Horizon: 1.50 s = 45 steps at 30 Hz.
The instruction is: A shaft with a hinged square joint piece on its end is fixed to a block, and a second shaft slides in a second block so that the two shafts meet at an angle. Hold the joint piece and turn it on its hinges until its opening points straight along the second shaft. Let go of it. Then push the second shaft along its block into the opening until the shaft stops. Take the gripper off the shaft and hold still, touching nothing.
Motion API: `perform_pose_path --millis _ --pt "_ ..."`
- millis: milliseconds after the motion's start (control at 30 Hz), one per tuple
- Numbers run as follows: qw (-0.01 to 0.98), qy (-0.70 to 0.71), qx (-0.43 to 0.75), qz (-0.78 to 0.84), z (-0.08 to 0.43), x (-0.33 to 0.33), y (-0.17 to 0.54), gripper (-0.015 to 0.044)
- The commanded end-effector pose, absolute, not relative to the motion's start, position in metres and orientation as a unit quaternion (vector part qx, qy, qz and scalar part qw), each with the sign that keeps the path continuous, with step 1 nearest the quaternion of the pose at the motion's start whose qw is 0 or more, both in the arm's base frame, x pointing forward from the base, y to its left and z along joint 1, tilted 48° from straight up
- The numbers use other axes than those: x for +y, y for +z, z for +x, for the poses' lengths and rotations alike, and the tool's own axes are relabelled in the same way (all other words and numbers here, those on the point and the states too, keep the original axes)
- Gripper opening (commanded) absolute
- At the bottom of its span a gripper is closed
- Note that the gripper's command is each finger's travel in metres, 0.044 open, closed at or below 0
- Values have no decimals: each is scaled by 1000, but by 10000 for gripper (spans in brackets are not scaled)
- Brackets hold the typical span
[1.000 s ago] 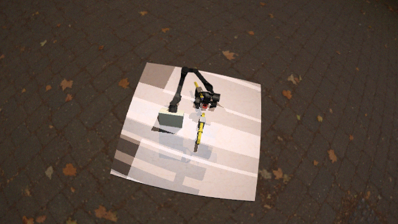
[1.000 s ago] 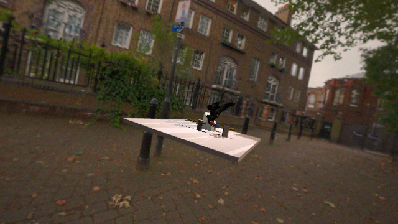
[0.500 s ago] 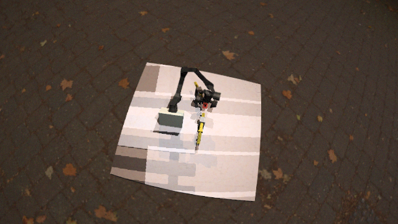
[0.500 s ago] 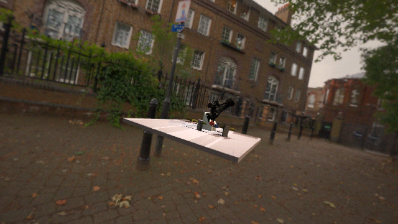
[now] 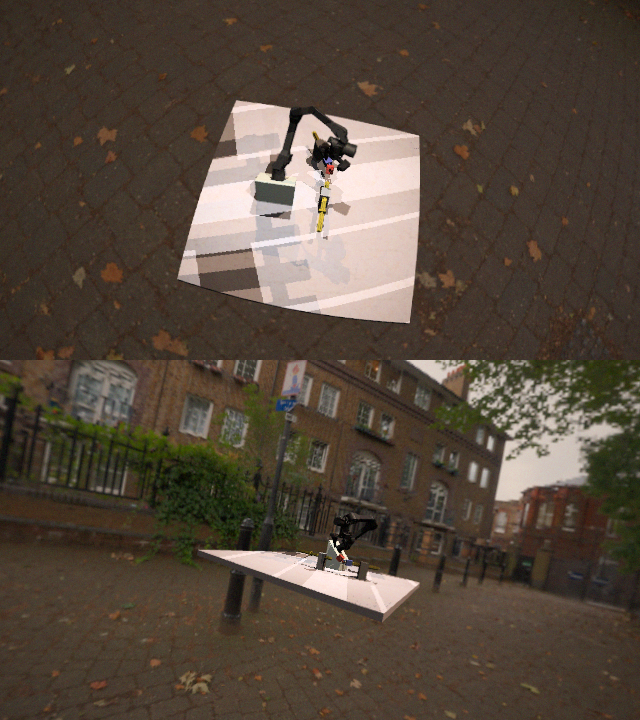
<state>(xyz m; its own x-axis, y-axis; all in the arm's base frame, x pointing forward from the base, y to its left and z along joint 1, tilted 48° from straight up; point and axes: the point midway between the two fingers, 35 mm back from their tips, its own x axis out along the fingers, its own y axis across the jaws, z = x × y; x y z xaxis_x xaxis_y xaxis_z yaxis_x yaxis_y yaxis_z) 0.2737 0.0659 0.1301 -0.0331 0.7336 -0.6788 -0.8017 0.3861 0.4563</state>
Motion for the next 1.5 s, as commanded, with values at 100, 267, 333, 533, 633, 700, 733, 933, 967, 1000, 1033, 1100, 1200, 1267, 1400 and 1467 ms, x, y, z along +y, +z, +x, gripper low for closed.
perform_pose_path --millis 100,267,333,533,633,700,733,933,967,1000,1033,1100,1200,1267,1400,1467 --pt "697 495 517 38 275 47 146 440" --pt "694 448 556 98 273 34 159 440" --pt "691 428 570 122 272 29 164 440" --pt "684 394 592 163 270 20 173 440" --pt "683 392 593 165 270 20 172 440" --pt "677 380 604 179 271 16 162 440" --pt "672 371 612 190 272 14 155 440" --pt "637 314 657 253 273 -1 110 440" --pt "631 306 663 261 272 -2 104 440" --pt "628 302 666 266 272 -3 100 440" --pt "627 300 667 268 272 -4 99 440" --pt "627 300 667 268 272 -4 99 440" --pt "634 315 661 250 271 -3 98 440" --pt "643 334 652 225 271 -2 98 440" --pt "657 373 631 174 271 0 97 440" --pt "663 392 620 149 271 1 97 440"
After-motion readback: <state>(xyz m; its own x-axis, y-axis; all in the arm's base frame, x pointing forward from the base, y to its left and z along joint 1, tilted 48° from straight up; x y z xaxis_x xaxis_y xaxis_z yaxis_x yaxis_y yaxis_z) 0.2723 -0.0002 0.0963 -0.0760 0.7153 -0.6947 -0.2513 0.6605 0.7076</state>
